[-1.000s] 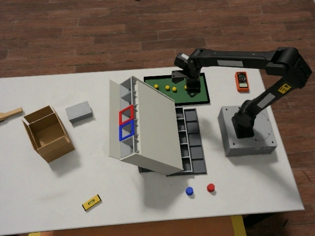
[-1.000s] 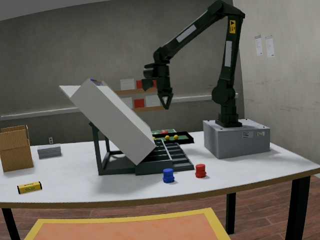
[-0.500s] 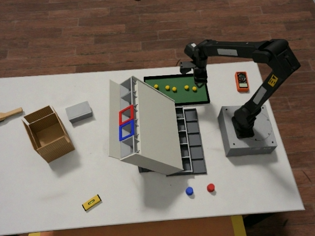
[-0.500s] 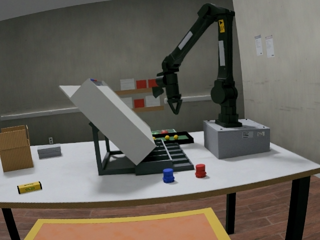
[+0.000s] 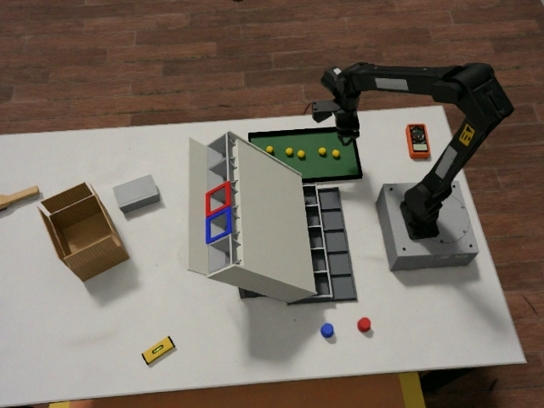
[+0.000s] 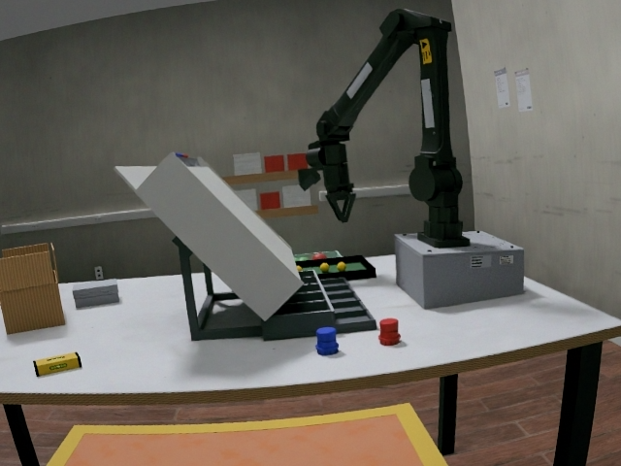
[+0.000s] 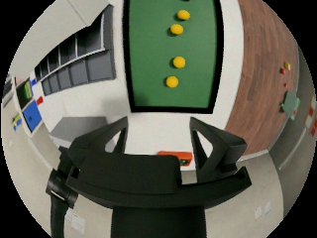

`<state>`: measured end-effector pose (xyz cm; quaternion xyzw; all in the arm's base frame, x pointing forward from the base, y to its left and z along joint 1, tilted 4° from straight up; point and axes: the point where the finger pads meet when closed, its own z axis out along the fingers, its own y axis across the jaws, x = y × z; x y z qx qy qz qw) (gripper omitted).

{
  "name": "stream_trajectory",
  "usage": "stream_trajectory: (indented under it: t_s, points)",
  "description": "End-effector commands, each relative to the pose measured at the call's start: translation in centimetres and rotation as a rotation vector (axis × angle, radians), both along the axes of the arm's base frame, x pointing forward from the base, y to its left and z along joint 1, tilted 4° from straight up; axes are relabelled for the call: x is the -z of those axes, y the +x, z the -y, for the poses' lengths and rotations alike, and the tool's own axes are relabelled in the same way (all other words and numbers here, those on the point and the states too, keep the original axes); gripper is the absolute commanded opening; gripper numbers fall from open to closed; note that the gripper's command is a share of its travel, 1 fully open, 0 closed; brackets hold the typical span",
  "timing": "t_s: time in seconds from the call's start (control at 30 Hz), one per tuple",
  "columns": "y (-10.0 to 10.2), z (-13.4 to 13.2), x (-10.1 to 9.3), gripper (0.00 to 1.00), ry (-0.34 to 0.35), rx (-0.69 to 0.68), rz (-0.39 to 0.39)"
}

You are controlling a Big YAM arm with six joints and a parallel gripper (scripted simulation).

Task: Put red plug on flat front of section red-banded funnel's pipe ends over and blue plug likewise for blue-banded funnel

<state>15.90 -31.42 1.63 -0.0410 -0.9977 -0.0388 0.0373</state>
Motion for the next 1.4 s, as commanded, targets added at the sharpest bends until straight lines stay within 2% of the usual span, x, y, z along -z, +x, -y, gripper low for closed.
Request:
stream_trajectory:
  t_s: [0.0, 1.37]
  points:
    - [1.00, 2.67, -0.92, 0.80, -0.038, -0.007, 0.019]
    - [0.97, 2.77, -0.85, 0.80, 0.005, -0.007, -0.001]
